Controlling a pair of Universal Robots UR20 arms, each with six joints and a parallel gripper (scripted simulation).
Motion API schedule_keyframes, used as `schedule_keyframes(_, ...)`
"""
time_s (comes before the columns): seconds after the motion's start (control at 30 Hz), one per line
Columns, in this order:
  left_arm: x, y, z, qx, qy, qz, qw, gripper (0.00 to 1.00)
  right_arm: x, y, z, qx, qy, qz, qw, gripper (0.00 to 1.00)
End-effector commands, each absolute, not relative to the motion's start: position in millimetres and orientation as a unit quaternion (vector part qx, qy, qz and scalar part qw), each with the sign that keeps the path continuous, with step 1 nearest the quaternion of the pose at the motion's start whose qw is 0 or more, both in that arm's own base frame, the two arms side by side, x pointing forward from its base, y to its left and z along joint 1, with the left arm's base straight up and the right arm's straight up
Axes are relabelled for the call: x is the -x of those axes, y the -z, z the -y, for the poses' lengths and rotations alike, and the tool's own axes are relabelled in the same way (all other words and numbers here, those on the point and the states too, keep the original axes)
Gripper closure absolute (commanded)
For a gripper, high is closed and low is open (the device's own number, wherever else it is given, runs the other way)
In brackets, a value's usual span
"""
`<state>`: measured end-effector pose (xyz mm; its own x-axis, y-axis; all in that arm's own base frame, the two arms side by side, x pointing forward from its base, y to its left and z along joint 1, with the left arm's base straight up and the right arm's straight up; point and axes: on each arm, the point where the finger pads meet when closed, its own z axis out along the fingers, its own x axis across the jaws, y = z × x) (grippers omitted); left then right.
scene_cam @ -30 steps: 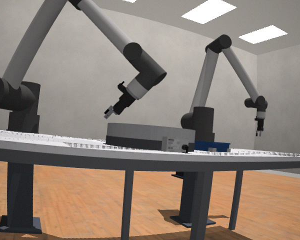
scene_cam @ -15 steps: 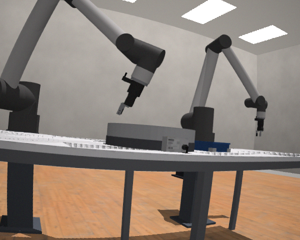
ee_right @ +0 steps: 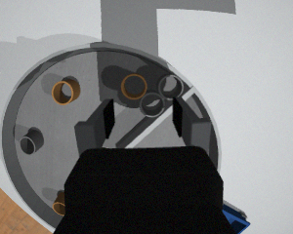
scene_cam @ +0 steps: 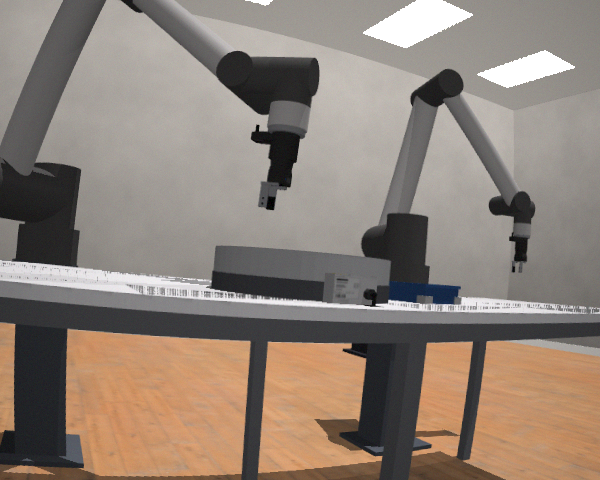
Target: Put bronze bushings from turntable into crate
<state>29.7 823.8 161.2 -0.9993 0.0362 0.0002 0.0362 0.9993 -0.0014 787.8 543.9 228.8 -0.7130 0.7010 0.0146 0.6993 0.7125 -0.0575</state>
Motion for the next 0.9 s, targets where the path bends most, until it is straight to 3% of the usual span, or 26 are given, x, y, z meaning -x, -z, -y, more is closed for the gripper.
schedule_keyframes(0.0,-29.8,-162.0,-824.4,0.018,0.000,1.000,0.000,0.00,-804.3,-238.8,-549.3,0.403,0.001,0.915,0.000,0.00)
schedule_keyframes(0.43,-29.8,-162.0,-824.4,0.018,0.000,1.000,0.000,0.00,-804.3,-238.8,-549.3,0.403,0.001,0.915,0.000,0.00)
schedule_keyframes(0.47,-29.8,-162.0,-824.4,0.018,0.000,1.000,0.000,0.00,-804.3,-238.8,-549.3,0.403,0.001,0.915,0.000,0.65)
schedule_keyframes(0.87,-29.8,-162.0,-824.4,0.018,0.000,1.000,0.000,0.00,-804.3,-238.8,-549.3,0.403,0.001,0.915,0.000,0.65)
